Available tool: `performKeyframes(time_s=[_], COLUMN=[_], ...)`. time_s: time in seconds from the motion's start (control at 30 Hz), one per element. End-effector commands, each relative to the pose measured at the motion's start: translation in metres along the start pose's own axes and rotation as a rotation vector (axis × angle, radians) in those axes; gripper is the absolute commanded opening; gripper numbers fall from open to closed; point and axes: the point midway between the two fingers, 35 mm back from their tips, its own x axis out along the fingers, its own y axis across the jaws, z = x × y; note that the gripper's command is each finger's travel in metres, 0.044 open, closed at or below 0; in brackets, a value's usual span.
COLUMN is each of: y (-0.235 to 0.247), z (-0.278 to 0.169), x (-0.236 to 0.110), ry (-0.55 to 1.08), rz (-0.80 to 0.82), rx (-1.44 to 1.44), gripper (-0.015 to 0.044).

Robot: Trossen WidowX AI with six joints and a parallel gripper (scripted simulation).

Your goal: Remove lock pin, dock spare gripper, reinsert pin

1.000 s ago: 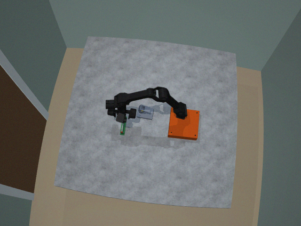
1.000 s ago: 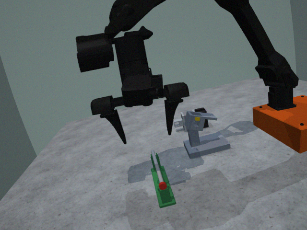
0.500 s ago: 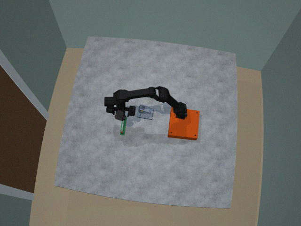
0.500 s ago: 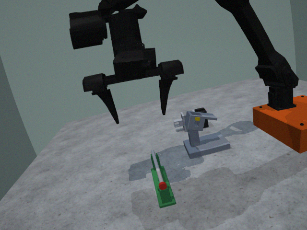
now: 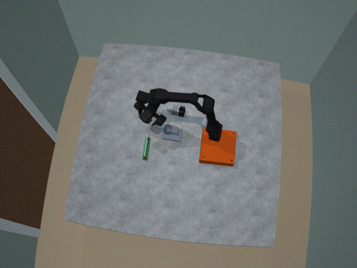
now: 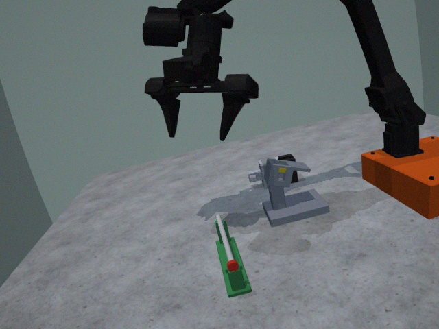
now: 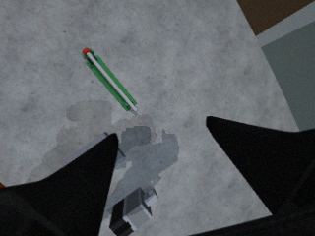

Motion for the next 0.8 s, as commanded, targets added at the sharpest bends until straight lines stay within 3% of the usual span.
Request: performKeyframes(time_s=[0.0, 0.27, 0.57, 0.77], y=[-0.002, 0.010, 0.057, 0.070], z=[-0.034, -0.107, -0.180, -0.191], x=[-0.010, -0.033, -0.050, -0.047], ry=[-0.070, -0.236, -0.446, -0.494], rz=[-0.093, -0.323, -0.577, -0.657], rx=[0.190, 0.580, 0.936, 1.010], gripper=[0.0440, 0.0440, 0.0440, 0.0440])
